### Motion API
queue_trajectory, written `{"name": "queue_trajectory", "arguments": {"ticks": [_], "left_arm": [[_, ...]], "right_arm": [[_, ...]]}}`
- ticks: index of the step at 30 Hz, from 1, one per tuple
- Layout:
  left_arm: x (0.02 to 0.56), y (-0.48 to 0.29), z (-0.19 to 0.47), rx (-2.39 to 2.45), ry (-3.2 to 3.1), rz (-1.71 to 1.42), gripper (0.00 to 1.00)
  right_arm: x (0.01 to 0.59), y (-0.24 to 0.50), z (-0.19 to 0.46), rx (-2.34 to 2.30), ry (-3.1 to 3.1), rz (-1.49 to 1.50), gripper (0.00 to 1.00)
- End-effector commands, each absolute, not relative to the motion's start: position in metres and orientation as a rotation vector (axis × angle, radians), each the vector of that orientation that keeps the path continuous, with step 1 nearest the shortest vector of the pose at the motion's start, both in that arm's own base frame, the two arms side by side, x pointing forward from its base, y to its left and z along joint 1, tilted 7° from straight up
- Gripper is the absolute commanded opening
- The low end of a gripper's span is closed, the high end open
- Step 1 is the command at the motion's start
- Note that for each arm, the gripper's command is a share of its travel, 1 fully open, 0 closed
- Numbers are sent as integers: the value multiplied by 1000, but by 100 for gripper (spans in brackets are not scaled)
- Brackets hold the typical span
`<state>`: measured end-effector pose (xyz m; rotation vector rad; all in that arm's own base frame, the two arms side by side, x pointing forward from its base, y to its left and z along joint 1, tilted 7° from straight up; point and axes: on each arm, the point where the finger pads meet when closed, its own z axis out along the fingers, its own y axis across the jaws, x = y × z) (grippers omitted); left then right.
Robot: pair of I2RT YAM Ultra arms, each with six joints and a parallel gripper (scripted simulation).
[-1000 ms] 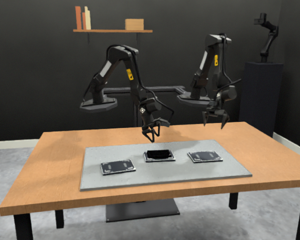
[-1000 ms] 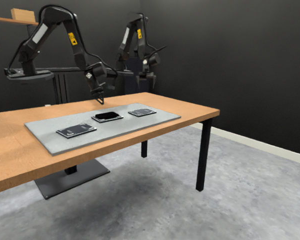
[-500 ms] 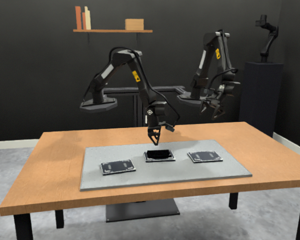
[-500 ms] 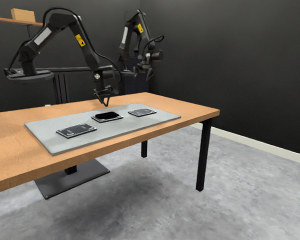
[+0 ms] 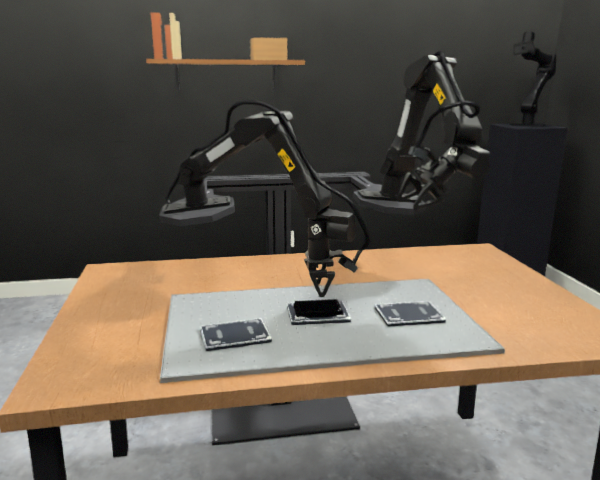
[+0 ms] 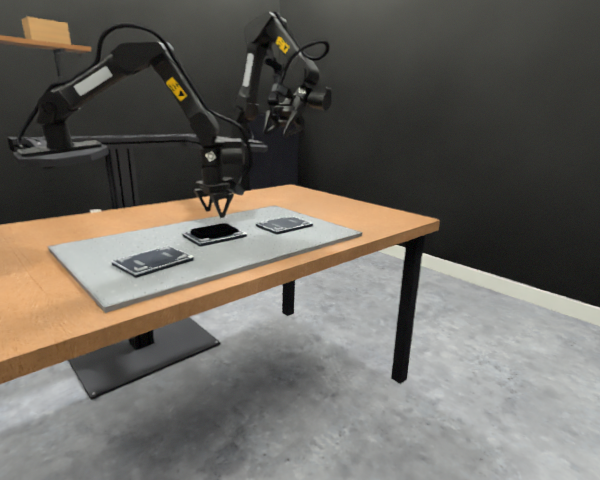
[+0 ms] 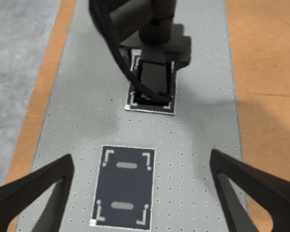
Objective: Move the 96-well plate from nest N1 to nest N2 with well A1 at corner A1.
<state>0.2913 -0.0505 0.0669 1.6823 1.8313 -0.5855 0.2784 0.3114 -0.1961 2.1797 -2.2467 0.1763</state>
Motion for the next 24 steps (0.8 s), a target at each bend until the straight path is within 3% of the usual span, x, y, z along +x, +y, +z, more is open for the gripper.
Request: {"name": "queue_trajectory", "arguments": {"ticks": [1,24], "left_arm": [[289,-52,79,1694,1790,-619,100],[289,-52,79,1694,1790,-619,100]], "right_arm": [[277,316,-195,2191,-2213,178,100],[281,312,-221,2197,-2224,177,100]]}}
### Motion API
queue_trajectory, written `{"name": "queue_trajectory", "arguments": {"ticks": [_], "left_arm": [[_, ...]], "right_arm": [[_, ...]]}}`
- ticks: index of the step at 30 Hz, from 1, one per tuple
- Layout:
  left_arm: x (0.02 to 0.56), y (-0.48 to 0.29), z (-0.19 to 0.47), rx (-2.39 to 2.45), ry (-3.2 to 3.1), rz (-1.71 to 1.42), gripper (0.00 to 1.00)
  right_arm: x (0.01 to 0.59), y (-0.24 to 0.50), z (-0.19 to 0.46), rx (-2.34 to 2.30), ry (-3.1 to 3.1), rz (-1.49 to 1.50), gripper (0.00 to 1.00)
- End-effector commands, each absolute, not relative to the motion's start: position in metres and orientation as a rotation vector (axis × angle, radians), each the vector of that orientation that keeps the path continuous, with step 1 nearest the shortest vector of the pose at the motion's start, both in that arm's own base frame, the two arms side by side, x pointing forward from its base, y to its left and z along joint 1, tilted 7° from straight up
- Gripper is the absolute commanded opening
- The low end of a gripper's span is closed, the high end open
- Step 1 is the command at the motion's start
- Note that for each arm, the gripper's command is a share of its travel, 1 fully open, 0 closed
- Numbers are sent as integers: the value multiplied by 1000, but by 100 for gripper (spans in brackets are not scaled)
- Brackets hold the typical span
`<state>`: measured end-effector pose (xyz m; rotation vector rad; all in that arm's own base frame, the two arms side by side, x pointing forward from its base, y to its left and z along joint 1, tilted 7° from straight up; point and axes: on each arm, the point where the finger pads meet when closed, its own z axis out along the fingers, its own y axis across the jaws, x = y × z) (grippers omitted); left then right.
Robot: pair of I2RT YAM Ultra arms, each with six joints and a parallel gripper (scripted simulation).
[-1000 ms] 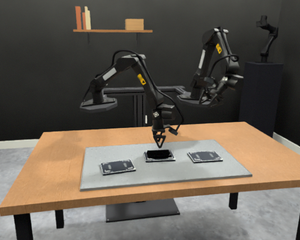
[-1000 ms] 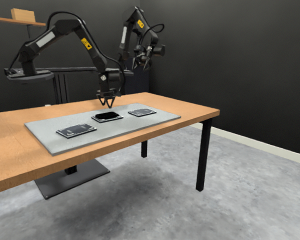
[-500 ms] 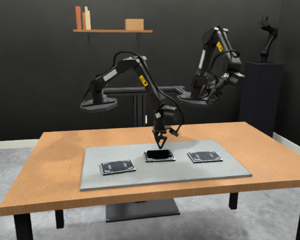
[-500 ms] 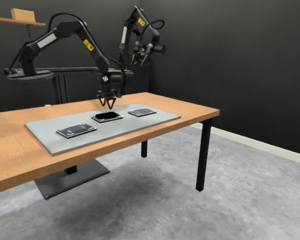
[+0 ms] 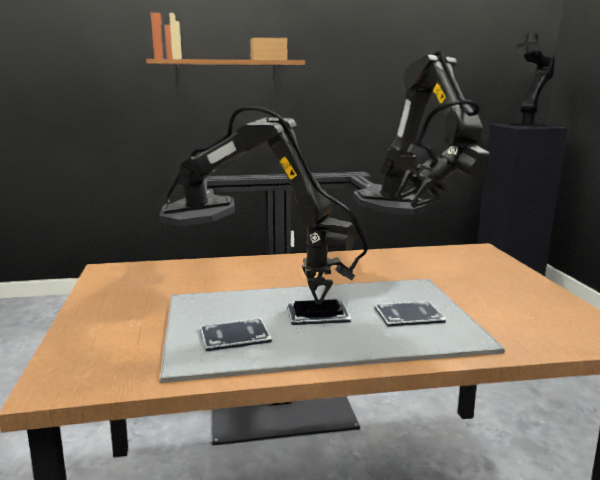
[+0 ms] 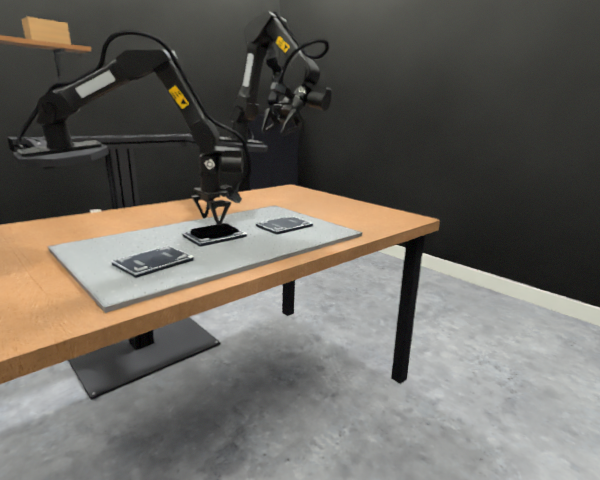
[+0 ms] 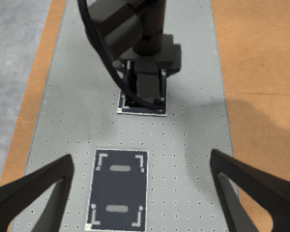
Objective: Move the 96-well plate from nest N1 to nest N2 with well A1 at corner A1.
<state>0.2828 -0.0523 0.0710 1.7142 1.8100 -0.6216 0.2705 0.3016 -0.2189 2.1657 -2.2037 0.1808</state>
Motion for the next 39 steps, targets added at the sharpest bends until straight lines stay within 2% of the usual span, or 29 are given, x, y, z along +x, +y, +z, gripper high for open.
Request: {"name": "queue_trajectory", "arguments": {"ticks": [1,31,32,34,39], "left_arm": [[289,-52,79,1694,1790,-619,100],[289,-52,79,1694,1790,-619,100],[289,-52,79,1694,1790,-619,100],[289,-52,79,1694,1790,-619,100],[289,-52,79,1694,1790,-619,100]], "right_arm": [[281,312,-222,2196,-2225,177,100],[280,307,-248,2186,-2217,170,100],[280,307,-248,2186,-2217,170,96],[278,306,-246,2183,-2217,179,96],[278,306,-246,2185,-2215,165,89]]}}
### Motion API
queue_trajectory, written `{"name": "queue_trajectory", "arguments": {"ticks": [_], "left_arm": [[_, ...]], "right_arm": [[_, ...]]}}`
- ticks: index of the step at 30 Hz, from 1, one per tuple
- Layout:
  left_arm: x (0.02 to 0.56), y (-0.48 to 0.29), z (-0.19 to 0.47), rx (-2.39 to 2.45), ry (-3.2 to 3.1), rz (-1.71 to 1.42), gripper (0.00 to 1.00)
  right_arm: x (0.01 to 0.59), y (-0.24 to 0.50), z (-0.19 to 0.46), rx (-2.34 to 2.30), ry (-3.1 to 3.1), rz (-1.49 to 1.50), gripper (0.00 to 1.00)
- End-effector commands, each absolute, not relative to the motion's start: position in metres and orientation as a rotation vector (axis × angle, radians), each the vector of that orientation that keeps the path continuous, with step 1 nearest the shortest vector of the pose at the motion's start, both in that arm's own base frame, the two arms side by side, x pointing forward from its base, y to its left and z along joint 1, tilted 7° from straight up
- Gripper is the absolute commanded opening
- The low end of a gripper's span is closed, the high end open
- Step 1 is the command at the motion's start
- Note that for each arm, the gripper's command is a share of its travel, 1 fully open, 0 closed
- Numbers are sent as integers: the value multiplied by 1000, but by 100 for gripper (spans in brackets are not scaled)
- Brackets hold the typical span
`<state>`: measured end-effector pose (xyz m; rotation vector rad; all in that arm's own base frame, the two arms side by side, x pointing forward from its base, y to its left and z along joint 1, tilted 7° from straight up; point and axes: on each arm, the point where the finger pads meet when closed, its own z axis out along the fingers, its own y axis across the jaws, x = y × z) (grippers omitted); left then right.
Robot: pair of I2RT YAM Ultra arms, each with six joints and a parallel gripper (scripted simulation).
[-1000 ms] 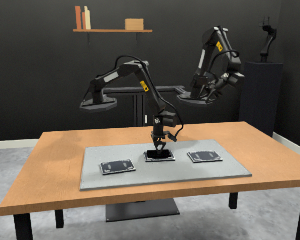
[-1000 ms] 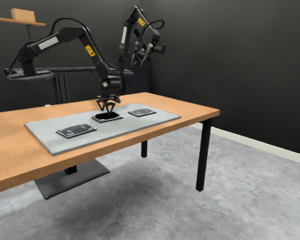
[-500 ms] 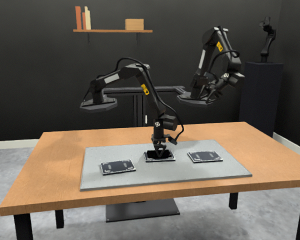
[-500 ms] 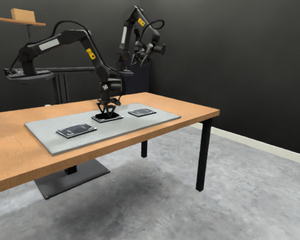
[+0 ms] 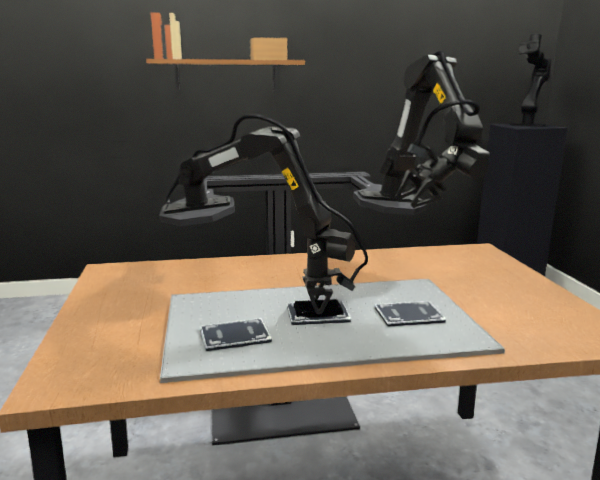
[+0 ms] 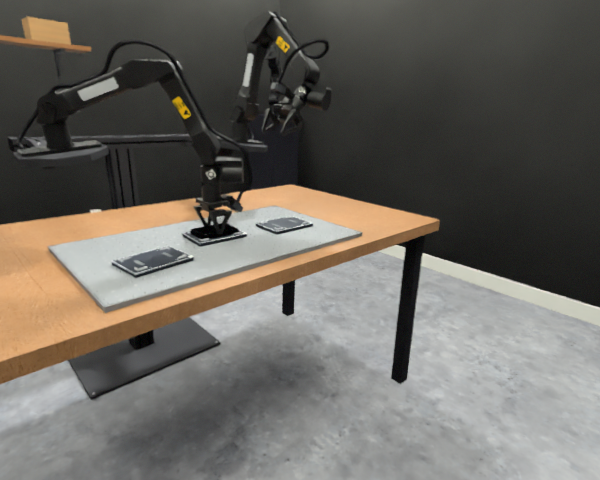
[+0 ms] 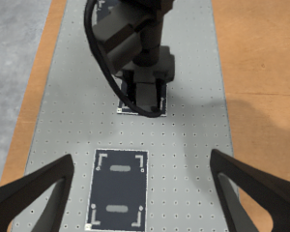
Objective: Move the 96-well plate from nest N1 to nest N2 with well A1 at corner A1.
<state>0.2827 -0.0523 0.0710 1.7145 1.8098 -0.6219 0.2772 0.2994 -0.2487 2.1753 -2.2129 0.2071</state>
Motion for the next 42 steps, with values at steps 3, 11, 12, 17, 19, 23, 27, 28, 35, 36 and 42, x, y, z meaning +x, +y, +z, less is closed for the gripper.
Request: {"name": "queue_trajectory", "arguments": {"ticks": [3,11,12,17,19,23,27,28,35,36,42], "left_arm": [[289,-52,79,1694,1790,-619,100],[289,-52,79,1694,1790,-619,100],[289,-52,79,1694,1790,-619,100],[289,-52,79,1694,1790,-619,100],[289,-52,79,1694,1790,-619,100],[289,-52,77,1681,1801,-638,100],[310,-49,58,1696,1848,-514,100],[314,-50,50,1691,1870,-489,100],[372,-95,-19,1586,1991,-221,100],[372,-95,-19,1586,1991,-221,100],[366,-149,-63,1490,2044,-173,100]], "right_arm": [[277,306,-246,2186,-2214,165,87],[276,306,-246,2183,-2217,165,78],[275,304,-243,2177,-2209,166,78],[270,306,-217,2173,-2207,167,78],[270,307,-212,2173,-2207,167,78],[277,309,-207,2215,-2199,178,78],[292,299,-205,2278,-2186,182,78],[297,292,-204,2290,-2177,189,78],[334,202,-192,2295,-2136,208,78],[334,202,-192,2295,-2136,208,78],[352,145,-184,2249,-2162,195,78]]}}
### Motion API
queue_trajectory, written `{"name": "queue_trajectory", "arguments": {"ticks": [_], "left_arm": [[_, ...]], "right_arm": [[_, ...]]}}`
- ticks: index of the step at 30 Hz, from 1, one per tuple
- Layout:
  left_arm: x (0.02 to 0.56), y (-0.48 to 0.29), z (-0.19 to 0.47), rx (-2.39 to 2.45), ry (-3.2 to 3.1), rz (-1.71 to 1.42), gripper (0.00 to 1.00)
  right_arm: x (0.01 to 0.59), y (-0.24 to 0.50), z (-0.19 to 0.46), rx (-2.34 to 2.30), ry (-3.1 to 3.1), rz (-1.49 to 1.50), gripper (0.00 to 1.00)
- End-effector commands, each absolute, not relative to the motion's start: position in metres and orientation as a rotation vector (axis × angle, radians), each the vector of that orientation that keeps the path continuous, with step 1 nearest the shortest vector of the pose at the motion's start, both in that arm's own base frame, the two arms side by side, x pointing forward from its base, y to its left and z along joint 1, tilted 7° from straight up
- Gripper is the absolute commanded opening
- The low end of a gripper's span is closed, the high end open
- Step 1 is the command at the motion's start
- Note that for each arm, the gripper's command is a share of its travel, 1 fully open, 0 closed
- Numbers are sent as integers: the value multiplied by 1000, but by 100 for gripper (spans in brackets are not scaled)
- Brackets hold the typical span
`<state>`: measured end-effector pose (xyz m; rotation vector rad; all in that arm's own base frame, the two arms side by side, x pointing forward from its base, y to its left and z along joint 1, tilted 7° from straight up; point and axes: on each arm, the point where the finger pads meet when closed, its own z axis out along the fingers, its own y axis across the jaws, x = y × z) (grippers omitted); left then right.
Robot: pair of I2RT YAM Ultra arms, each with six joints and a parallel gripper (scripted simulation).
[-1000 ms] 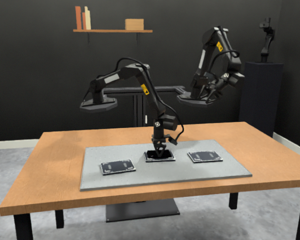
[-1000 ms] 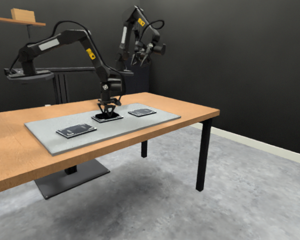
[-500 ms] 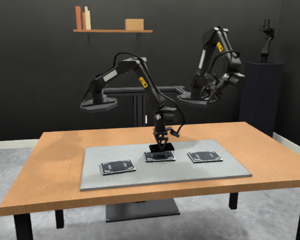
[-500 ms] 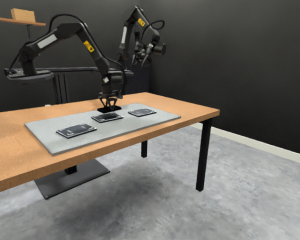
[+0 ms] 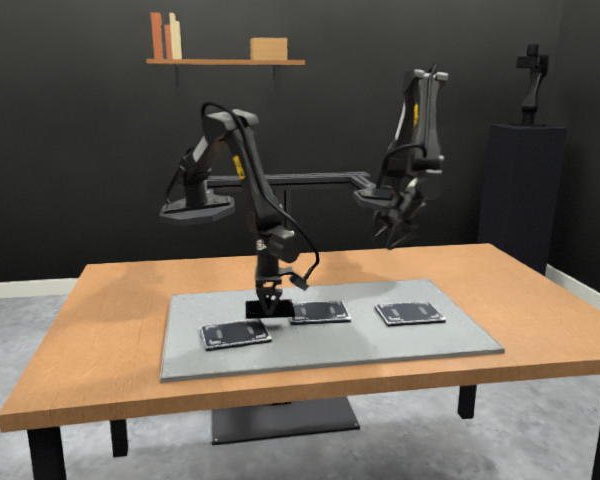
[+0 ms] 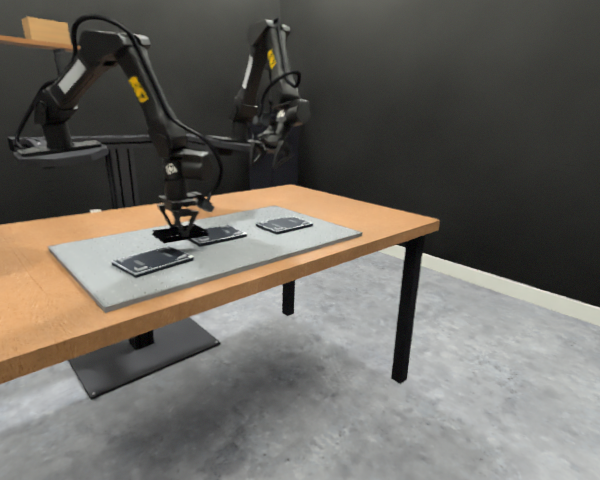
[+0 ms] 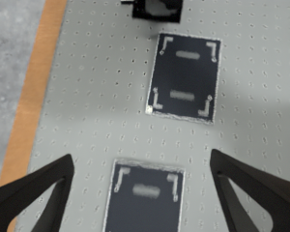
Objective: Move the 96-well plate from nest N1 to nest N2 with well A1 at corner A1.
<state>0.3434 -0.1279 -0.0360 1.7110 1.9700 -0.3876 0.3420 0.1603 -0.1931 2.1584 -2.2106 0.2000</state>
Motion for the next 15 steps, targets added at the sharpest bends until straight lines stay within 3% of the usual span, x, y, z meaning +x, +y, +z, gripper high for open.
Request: {"name": "queue_trajectory", "arguments": {"ticks": [1,15], "left_arm": [[363,-158,-69,1477,2043,-169,100],[339,-242,-81,1277,1941,-185,100]], "right_arm": [[354,137,-183,2241,-2168,194,78],[374,91,-175,2214,-2194,182,78]]}}
